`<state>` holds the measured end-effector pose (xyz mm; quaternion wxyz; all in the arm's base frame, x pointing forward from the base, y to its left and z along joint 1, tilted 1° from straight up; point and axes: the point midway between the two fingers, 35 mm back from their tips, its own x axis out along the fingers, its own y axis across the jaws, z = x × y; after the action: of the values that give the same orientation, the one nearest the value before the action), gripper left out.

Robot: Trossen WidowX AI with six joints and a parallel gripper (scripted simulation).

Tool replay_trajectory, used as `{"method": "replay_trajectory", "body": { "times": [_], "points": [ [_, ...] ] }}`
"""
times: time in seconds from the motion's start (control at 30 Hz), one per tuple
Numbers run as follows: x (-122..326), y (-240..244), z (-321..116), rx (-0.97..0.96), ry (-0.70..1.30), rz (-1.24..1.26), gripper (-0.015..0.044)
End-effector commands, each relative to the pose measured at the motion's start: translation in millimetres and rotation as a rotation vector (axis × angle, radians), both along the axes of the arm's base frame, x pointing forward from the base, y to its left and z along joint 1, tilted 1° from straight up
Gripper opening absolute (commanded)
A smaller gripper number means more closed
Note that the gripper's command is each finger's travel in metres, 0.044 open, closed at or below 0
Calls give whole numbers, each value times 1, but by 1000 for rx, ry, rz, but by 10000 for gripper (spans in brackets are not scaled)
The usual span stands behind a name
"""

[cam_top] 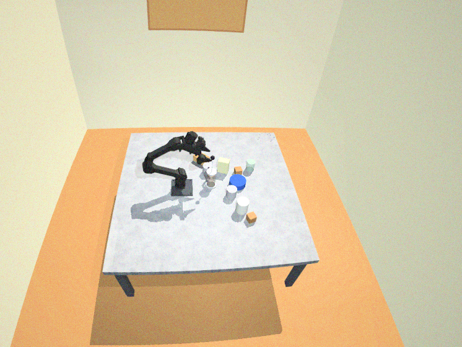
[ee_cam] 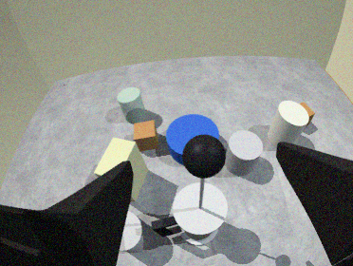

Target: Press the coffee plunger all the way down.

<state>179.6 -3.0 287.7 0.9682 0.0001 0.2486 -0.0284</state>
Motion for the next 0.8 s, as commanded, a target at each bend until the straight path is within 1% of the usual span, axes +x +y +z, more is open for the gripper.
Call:
{"method": "replay_trajectory", "body": {
  "times": [0.0, 0.33, 0.73, 0.77],
  "points": [
    [7, 0, -6, -4, 9, 6, 440],
    [19, -1, -13, -4, 7, 6, 440],
    [19, -1, -13, -4, 7, 6, 125],
    [19, -1, -13, -4, 7, 6, 118]
  ]
}}
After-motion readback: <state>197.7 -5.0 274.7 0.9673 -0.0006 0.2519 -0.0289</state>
